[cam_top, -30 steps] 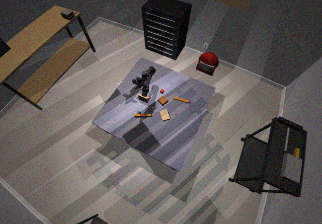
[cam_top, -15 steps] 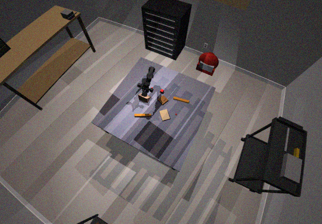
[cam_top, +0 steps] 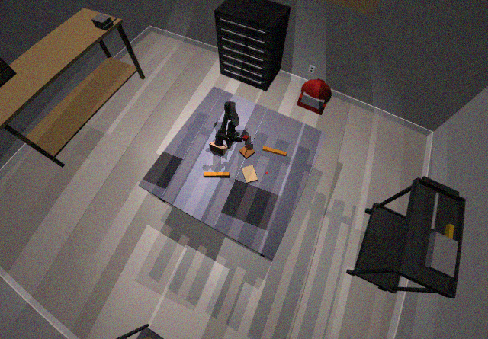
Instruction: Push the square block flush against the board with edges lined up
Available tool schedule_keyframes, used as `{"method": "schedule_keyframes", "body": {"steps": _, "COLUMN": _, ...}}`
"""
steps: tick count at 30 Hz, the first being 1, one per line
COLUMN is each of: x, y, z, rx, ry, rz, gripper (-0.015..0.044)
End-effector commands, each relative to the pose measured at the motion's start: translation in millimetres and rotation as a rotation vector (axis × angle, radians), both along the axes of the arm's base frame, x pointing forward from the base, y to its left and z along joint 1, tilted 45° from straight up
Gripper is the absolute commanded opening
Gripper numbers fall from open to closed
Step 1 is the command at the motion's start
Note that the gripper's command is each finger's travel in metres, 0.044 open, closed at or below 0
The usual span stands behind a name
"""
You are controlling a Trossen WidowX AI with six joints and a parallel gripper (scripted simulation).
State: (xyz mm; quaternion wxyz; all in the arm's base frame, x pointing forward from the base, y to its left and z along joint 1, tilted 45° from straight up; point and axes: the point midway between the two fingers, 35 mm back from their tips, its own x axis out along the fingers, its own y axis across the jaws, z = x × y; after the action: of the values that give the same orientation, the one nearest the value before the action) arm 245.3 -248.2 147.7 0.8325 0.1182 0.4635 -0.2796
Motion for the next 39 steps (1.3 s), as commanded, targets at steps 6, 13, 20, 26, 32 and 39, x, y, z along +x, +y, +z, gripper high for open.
{"method": "schedule_keyframes", "body": {"steps": 6, "x": 32.9, "y": 45.3, "z": -12.9, "rx": 0.054, "ry": 0.035, "rz": 0.266, "gripper": 0.0}}
{"method": "schedule_keyframes", "body": {"steps": 13, "x": 53.1, "y": 83.2, "z": -20.9, "rx": 0.1, "ry": 0.057, "rz": 0.453, "gripper": 0.0}}
{"method": "schedule_keyframes", "body": {"steps": 20, "x": 69.7, "y": 124.6, "z": -26.9, "rx": 0.14, "ry": 0.078, "rz": 0.68, "gripper": 0.0}}
{"method": "schedule_keyframes", "body": {"steps": 26, "x": 79.7, "y": 162.5, "z": -30.8, "rx": 0.174, "ry": 0.09, "rz": 0.882, "gripper": 0.0}}
{"method": "schedule_keyframes", "body": {"steps": 32, "x": 85.6, "y": 201.6, "z": -33.7, "rx": 0.21, "ry": 0.094, "rz": 1.085, "gripper": 0.0}}
{"method": "schedule_keyframes", "body": {"steps": 39, "x": 86.8, "y": 248.2, "z": -35.8, "rx": 0.255, "ry": 0.088, "rz": 1.321, "gripper": 0.0}}
